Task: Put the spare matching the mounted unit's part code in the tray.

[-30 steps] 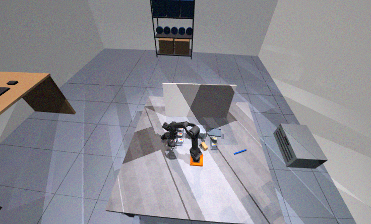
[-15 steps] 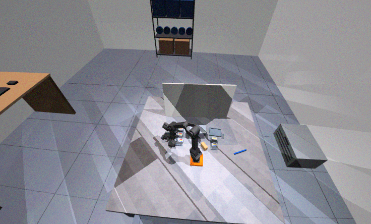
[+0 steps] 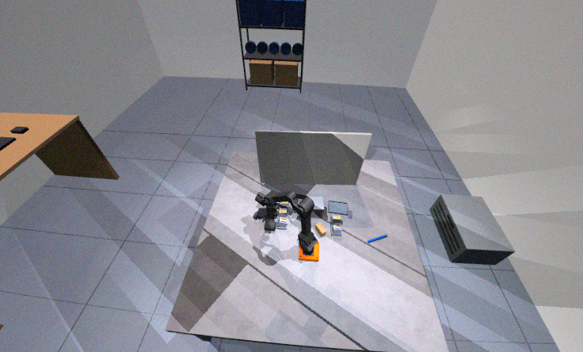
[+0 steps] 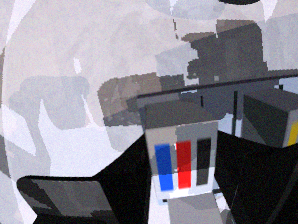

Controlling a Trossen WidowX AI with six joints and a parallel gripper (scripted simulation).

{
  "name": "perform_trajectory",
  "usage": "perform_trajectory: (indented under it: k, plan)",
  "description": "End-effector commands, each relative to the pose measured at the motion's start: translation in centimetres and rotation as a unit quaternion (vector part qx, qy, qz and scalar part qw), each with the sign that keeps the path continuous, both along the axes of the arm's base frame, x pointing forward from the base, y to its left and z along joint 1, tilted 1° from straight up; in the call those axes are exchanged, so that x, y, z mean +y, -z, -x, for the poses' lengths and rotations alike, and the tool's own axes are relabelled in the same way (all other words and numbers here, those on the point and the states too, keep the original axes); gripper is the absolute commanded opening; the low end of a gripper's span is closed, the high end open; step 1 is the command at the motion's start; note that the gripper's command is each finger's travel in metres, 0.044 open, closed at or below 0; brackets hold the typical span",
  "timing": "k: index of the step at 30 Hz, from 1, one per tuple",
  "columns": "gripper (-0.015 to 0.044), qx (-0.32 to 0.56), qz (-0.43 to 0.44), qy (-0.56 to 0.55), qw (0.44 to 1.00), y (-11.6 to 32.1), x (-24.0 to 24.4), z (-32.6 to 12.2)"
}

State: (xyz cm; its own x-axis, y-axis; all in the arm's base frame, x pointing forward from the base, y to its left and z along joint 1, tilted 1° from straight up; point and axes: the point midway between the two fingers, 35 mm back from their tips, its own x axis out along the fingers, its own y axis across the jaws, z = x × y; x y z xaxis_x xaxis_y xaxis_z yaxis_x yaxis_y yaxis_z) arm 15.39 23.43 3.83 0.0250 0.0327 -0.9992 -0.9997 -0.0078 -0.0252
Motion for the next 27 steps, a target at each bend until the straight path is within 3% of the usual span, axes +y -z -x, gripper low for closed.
perform_trajectory:
  k: [1, 13, 27]
  plan:
    - [0.0, 0.0, 0.0, 0.0, 1.0, -0.4, 0.0, 0.0]
    - [0.0, -0.001, 0.002, 0.001, 1.0, -7.5, -0.2, 0.1]
    - [0.0, -0.001, 0.004, 0.0, 1.0, -8.7, -0.3, 0.1]
